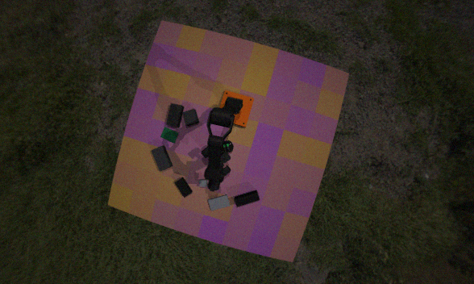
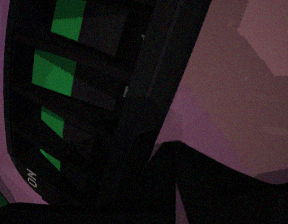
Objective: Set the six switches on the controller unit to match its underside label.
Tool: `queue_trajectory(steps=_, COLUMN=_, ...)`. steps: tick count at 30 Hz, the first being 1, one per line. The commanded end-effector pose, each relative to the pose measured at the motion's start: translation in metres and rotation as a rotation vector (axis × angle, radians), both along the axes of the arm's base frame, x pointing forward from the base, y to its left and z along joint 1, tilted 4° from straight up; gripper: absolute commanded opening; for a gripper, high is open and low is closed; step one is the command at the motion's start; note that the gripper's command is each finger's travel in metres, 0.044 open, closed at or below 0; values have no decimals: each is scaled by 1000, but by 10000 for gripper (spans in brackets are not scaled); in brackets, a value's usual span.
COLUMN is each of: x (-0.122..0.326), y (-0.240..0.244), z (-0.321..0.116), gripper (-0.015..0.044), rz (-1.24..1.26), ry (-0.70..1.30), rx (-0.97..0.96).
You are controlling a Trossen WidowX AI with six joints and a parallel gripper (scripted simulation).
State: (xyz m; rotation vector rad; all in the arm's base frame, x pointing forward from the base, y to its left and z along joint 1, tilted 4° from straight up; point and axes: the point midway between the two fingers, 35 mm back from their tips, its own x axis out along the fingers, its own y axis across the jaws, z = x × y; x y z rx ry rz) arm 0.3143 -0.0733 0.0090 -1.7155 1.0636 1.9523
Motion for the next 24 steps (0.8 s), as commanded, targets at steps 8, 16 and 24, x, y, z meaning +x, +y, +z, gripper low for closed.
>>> queue_trajectory(steps=8, x=15, y=10, z=13, gripper=0, rz=-1, ry=6, rx=1)
queue_trajectory(steps=16, x=52, y=45, z=50, gripper=0, rz=-1, ry=19, rx=3)
queue_trajectory(steps=24, x=34, y=40, z=62, gripper=0, rz=-58, ry=-33, rx=34)
